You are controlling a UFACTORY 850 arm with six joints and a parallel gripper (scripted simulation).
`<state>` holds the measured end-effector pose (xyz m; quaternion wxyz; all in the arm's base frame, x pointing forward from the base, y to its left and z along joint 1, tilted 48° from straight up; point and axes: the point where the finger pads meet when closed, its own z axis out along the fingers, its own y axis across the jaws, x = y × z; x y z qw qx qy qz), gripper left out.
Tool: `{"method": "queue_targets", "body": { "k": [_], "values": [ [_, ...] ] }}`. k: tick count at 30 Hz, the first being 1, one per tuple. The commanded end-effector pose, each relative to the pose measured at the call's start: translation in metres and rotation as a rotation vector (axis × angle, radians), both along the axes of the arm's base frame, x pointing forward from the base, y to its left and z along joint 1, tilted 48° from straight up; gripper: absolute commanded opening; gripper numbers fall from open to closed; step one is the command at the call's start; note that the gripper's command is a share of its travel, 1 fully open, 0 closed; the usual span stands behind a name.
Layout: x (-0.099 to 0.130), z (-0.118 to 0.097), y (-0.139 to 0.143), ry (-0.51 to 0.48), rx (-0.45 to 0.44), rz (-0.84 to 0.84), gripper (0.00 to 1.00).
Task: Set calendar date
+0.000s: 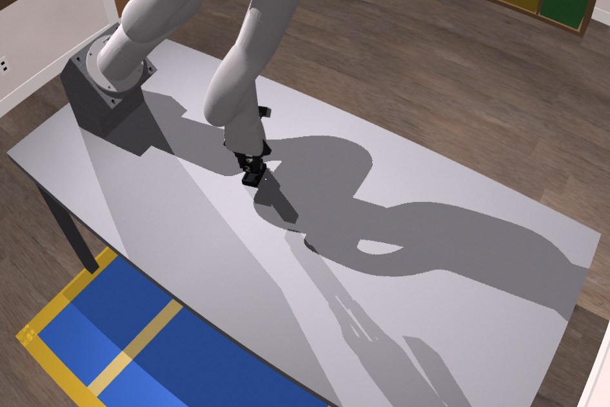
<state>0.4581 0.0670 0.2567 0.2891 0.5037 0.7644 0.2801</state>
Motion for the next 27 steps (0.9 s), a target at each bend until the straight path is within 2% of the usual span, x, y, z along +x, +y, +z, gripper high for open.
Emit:
{"method": "queue_targets", "body": {
  "k": [1, 27],
  "values": [
    [0.0001, 0.0003, 0.0, -0.001, 0.0, 0.0, 0.29],
    [0.0067, -0.0058, 0.0012, -0.001, 0.0, 0.0, 0.29]
  ]
}}
